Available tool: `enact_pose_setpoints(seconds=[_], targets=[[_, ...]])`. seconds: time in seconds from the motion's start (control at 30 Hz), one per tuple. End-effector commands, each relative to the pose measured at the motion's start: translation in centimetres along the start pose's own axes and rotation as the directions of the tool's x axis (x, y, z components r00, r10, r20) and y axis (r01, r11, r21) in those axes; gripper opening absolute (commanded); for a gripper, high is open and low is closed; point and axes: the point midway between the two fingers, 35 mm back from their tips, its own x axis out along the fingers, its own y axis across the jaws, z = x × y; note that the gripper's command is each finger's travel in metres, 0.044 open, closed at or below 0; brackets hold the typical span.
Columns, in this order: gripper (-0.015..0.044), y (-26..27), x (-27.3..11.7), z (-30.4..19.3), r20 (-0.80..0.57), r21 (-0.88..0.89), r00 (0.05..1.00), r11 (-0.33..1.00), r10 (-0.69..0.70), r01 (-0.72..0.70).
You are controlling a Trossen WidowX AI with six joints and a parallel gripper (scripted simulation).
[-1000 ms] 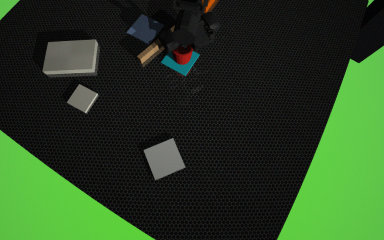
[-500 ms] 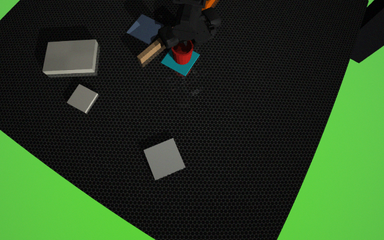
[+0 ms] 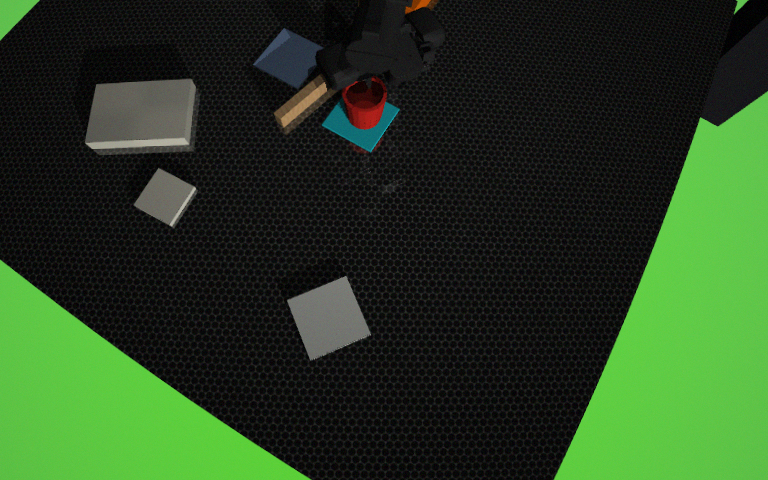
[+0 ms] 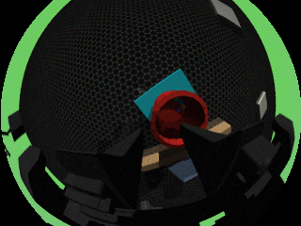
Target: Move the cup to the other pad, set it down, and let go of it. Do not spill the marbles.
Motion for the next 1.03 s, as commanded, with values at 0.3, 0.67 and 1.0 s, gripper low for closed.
enact_pose_setpoints(seconds=[0.3,0.67,1.0], targets=[[0.044,-0.1,-1.1,0.1,0.0,0.0,1.0,1.0,-0.001,0.001],[0.044,-0.1,-4.8,0.2,-0.001,0.002,1.0,1.0,-0.003,0.003],[0.044,-0.1,-6.0,0.3,0.002,0.0,1.0,1.0,-0.002,0.002]])
